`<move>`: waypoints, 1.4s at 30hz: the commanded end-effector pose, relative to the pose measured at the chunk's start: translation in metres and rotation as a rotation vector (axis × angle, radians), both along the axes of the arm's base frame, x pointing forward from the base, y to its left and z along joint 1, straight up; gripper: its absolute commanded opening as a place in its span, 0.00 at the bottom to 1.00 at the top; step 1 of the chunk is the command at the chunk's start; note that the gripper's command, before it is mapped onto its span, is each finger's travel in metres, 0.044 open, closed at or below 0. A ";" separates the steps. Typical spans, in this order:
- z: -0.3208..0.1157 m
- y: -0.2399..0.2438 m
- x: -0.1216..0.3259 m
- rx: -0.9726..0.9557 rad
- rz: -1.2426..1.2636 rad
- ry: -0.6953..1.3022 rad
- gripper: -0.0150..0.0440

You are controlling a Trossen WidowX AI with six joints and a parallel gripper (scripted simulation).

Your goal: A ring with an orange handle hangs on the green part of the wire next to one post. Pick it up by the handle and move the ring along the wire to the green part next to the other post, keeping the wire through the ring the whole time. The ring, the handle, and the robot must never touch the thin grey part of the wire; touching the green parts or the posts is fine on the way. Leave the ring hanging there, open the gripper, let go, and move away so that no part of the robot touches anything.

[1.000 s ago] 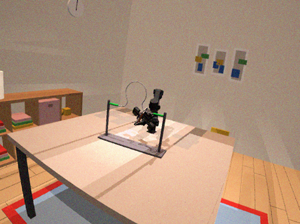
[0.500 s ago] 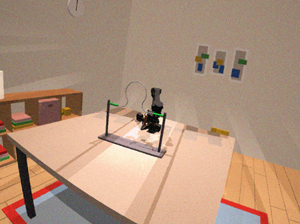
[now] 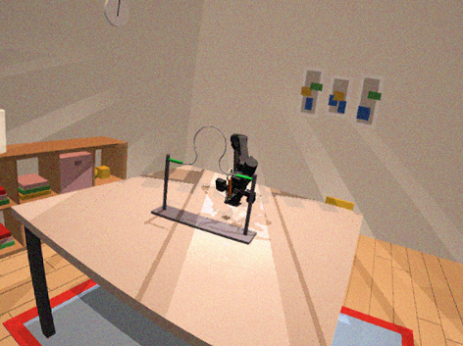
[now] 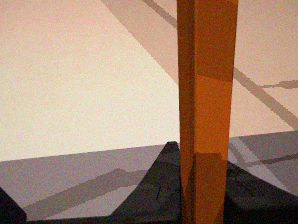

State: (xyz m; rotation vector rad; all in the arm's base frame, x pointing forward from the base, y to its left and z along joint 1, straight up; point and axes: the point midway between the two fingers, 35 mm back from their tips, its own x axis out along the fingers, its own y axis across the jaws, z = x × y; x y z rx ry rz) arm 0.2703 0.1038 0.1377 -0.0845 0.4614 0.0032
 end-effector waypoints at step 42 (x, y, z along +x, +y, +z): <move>0.002 0.051 -0.006 0.044 -0.006 -0.005 0.00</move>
